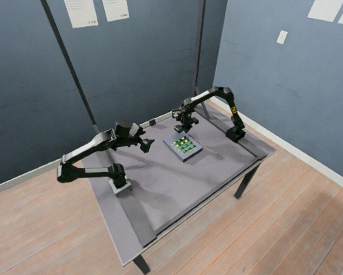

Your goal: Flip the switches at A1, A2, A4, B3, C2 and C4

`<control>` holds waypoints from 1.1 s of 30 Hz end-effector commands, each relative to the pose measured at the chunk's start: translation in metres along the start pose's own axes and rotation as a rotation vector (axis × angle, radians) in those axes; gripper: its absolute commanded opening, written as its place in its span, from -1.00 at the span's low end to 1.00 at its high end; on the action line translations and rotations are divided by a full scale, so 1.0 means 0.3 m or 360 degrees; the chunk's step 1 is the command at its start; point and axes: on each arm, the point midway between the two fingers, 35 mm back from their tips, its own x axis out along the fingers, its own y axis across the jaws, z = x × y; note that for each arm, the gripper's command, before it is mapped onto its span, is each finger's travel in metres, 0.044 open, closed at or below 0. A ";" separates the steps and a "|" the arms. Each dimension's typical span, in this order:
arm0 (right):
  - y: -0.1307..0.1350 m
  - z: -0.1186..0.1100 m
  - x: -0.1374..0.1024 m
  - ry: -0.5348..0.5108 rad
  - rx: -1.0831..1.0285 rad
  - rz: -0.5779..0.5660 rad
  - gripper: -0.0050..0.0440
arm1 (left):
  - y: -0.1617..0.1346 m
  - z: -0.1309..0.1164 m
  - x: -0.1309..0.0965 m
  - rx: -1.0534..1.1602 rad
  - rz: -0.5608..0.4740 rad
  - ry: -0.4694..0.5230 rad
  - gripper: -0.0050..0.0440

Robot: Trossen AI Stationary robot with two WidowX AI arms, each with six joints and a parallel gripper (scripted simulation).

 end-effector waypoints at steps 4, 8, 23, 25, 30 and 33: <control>-0.001 0.016 -0.009 -0.0018 -0.0002 -0.0003 0.84 | 0.009 0.002 0.003 -0.0013 0.0034 -0.0018 -1.00; -0.001 0.016 -0.009 -0.0018 -0.0002 -0.0003 0.84 | 0.010 -0.001 0.031 -0.0012 0.0021 -0.0010 -1.00; -0.001 0.016 -0.009 -0.0018 -0.0002 -0.0003 0.84 | 0.013 0.000 0.073 -0.0009 0.0038 -0.0020 -1.00; -0.001 0.016 -0.009 -0.0018 -0.0002 -0.0003 0.84 | 0.011 0.001 0.076 -0.0008 0.0042 -0.0022 -1.00; -0.001 0.016 -0.009 -0.0018 -0.0002 -0.0003 0.84 | 0.002 0.004 0.092 -0.0009 0.0041 -0.0023 -1.00; -0.001 0.016 -0.009 -0.0018 -0.0002 -0.0003 0.84 | 0.001 0.003 0.096 -0.0011 0.0041 -0.0023 -1.00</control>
